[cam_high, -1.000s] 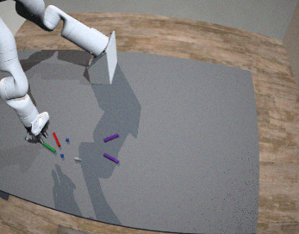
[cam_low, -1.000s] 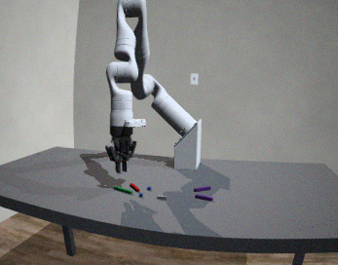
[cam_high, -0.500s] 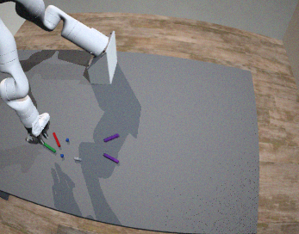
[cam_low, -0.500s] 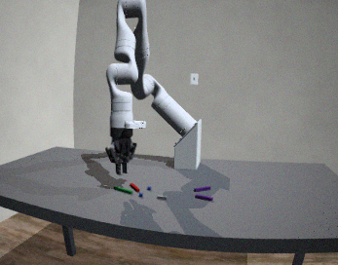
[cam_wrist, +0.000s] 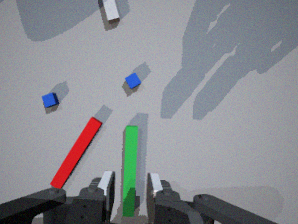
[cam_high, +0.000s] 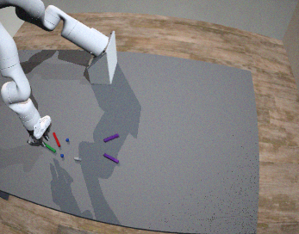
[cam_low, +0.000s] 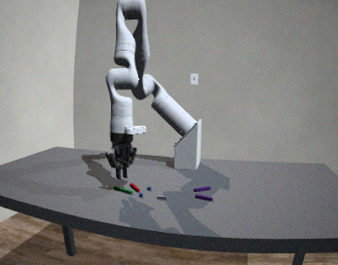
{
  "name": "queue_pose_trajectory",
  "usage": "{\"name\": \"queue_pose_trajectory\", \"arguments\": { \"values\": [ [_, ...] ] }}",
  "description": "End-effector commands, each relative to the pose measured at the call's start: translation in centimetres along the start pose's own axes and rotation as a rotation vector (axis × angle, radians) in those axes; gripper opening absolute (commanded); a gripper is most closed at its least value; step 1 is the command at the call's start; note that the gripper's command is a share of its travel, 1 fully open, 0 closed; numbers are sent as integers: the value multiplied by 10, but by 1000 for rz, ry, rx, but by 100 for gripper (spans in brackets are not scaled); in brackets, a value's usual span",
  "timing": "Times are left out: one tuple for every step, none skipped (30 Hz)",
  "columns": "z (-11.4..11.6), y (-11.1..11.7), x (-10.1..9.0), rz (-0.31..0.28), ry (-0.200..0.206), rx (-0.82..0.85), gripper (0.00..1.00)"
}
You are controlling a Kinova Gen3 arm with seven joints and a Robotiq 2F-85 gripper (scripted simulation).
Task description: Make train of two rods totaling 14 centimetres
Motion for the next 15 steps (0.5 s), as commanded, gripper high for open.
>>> {"name": "queue_pose_trajectory", "arguments": {
  "values": [
    [-2,-2,6,-4,6,1,24],
    [-2,-2,8,-4,6,1,24],
    [-2,-2,9,-4,6,1,24],
    [-2,-2,11,-4,6,1,24],
    [-2,-2,13,-4,6,1,24],
    [-2,-2,13,-4,6,1,24],
    [-2,-2,13,-4,6,1,24],
    [-2,-2,14,-4,6,1,24],
    [-2,-2,15,-4,6,1,24],
    [-2,-2,17,-4,6,1,24],
    [-2,-2,18,-4,6,1,24],
    [-2,-2,20,-4,6,1,24],
    [-2,-2,21,-4,6,1,24],
    [-2,-2,22,-4,6,1,24],
    [-2,-2,23,-4,6,1,24]
  ]
}}
Point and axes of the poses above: the point where the finger pads meet when closed, its own x axis out along the fingers, its own z axis across the jaws, y = z × x, the point moved 1 cm from there along -x, back along the fingers, and after that the axes turned 15 degrees about -x, right-handed, at the moved point
